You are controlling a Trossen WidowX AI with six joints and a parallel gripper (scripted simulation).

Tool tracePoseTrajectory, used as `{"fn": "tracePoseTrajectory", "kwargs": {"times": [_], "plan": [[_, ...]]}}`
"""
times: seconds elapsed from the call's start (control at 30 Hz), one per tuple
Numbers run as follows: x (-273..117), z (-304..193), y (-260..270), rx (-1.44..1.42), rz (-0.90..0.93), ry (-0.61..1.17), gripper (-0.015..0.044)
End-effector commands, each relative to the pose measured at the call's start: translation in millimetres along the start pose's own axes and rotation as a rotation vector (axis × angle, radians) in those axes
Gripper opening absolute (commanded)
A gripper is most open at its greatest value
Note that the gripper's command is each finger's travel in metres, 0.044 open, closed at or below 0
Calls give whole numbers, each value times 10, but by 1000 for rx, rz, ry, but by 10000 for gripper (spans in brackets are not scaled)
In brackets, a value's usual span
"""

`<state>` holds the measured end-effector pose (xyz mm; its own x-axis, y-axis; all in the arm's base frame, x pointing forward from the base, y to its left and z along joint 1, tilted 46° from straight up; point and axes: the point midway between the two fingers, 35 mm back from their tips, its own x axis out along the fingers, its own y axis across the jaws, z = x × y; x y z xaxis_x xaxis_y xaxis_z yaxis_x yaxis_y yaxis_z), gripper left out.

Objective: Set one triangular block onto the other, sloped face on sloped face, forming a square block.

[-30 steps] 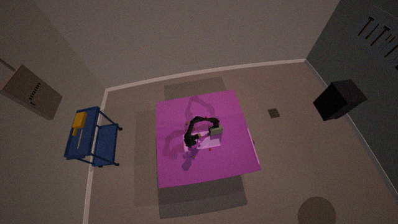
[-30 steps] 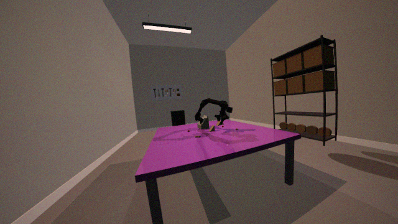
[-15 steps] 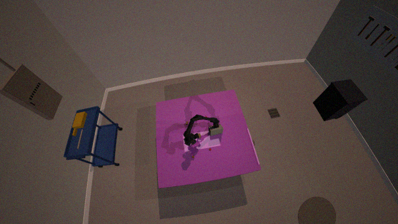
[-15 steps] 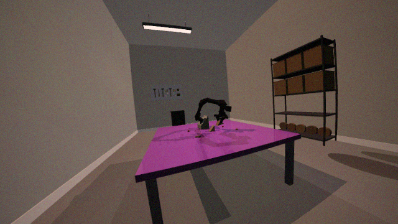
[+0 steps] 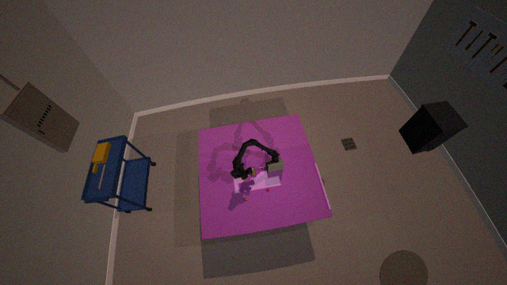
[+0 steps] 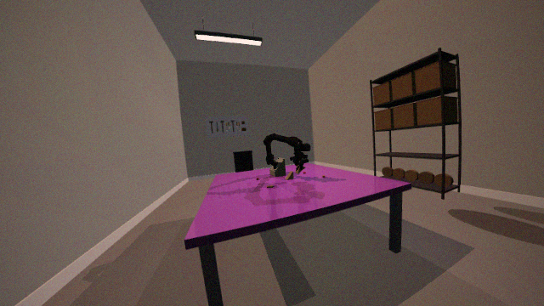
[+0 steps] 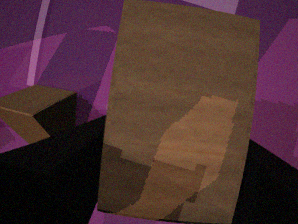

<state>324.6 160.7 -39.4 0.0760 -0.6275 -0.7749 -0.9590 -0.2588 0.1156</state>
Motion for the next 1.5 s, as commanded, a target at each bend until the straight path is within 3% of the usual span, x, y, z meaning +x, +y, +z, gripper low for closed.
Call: {"fn": "tracePoseTrajectory", "kwargs": {"times": [0.0, 0.23, 0.53, 1.47], "plan": [[-51, -20, -22, 5, -27, -136, 0], [-113, -57, -65, 10, -78, -281, 0], [-151, -108, -27, 10, -77, -281, 0], [-648, -960, 882, 13, -76, -272, 0]]}}
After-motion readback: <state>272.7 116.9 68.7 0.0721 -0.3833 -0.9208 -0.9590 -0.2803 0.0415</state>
